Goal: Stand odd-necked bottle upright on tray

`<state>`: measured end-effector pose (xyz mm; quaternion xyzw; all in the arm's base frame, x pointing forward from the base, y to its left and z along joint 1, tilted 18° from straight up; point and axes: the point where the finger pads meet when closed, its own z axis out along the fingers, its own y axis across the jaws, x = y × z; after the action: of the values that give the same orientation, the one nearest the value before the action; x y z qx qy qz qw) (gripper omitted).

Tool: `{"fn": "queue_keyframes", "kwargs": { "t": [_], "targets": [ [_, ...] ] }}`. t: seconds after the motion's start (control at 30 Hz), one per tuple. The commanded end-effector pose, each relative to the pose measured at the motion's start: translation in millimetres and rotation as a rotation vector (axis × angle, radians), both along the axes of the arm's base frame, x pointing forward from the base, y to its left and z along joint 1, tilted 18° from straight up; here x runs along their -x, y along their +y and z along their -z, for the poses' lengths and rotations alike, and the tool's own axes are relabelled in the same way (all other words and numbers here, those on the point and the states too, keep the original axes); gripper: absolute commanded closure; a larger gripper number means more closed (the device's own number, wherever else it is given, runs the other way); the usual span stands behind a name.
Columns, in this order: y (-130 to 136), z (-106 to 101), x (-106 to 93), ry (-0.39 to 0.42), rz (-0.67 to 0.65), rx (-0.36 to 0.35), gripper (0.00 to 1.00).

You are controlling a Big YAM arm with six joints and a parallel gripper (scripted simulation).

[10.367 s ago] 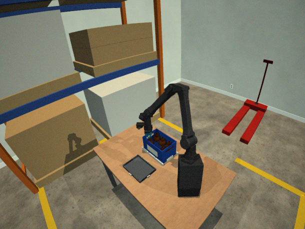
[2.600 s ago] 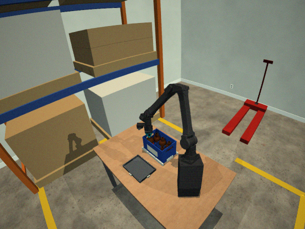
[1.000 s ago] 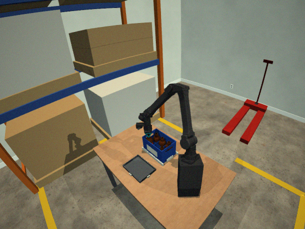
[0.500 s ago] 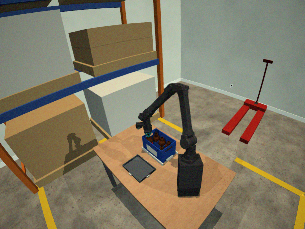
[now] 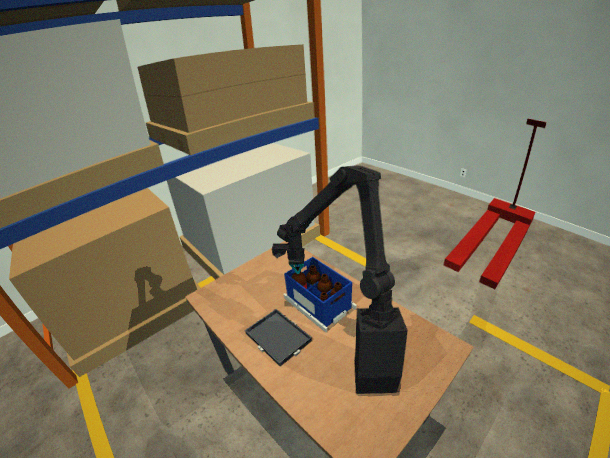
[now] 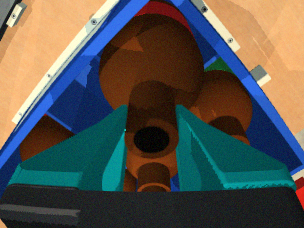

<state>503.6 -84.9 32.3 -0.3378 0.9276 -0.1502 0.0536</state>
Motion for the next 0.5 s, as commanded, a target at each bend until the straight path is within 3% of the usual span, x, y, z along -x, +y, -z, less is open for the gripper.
{"fn": "queue_keyframes", "kwargs": {
  "t": [0.0, 0.47],
  "targets": [
    [3, -35, -19.3, -0.064, 0.005, 0.005, 1.00],
    [7, -50, -16.5, -0.065, 0.005, 0.005, 1.00]
  ]
}}
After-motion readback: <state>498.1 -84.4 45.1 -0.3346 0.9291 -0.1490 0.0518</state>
